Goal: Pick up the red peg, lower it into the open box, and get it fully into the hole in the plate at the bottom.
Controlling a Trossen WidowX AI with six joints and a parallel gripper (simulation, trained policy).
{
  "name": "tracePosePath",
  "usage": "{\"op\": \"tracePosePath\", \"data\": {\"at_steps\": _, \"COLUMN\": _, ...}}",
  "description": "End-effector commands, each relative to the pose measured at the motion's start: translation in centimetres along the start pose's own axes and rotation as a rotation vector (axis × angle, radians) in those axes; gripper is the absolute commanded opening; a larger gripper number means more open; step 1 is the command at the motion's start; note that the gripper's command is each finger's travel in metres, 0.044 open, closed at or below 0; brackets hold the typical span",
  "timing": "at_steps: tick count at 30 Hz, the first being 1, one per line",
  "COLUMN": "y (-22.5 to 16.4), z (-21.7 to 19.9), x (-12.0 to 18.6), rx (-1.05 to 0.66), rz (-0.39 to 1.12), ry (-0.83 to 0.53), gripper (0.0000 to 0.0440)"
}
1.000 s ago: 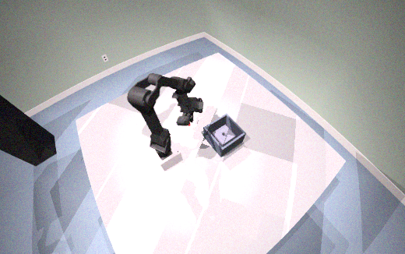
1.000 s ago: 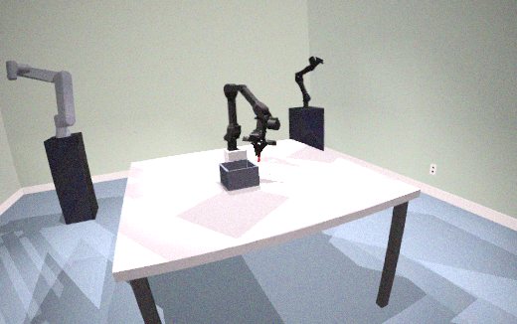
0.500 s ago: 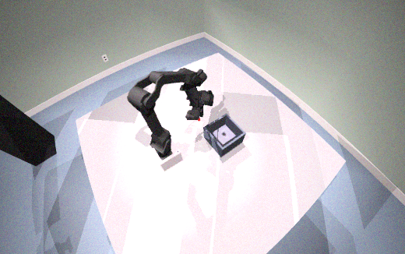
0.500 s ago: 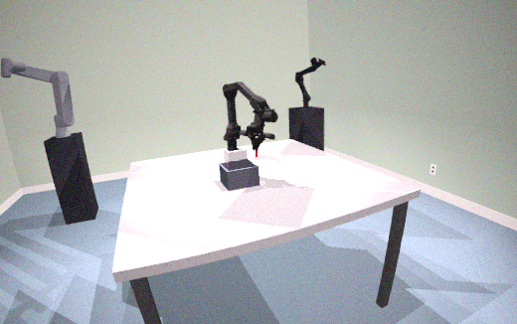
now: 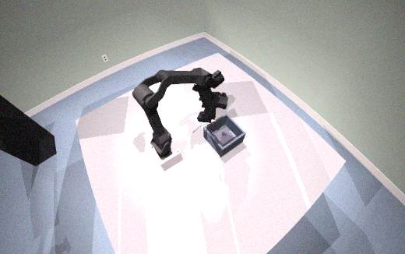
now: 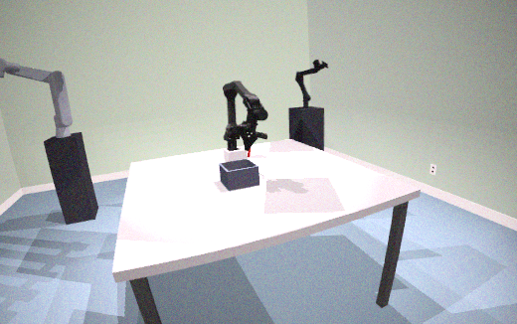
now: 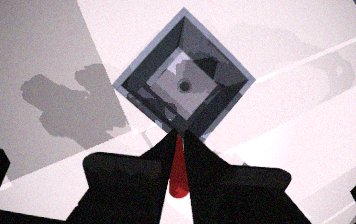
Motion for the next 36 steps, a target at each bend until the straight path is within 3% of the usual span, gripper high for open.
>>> {"op": "tracePosePath", "data": {"at_steps": 1, "y": 1.3, "z": 0.0, "x": -0.6, "rx": -0.017, "rz": 0.009, "ry": -0.003, "gripper": 0.0000}}
{"op": "tracePosePath", "data": {"at_steps": 14, "y": 6.0, "z": -0.6, "x": -3.5, "rx": -0.105, "rz": 0.034, "ry": -0.007, "gripper": 0.0000}}
{"op": "tracePosePath", "data": {"at_steps": 24, "y": 7.4, "z": -0.8, "x": -7.0, "rx": -0.138, "rz": 0.080, "ry": -0.018, "gripper": 0.0008}}
{"op": "tracePosePath", "data": {"at_steps": 28, "y": 7.4, "z": -0.8, "x": -8.7, "rx": -0.125, "rz": 0.100, "ry": -0.030, "gripper": 0.0094}}
{"op": "tracePosePath", "data": {"at_steps": 31, "y": 7.5, "z": -0.8, "x": -9.7, "rx": -0.094, "rz": 0.117, "ry": -0.056, "gripper": 0.0118}}
{"op": "tracePosePath", "data": {"at_steps": 36, "y": 8.8, "z": -0.1, "x": -10.7, "rx": -0.091, "rz": 0.108, "ry": -0.045, "gripper": 0.0244}}
Point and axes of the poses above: the point midway between the two fingers, 35 mm back from their tips, its own x axis back along the fingers, its own z axis across the jaws, y = z × x, the point moved 5 cm from there along x, back along the fingers, and after that the axes turned 2 degrees about -x, right-handed, at the moved point
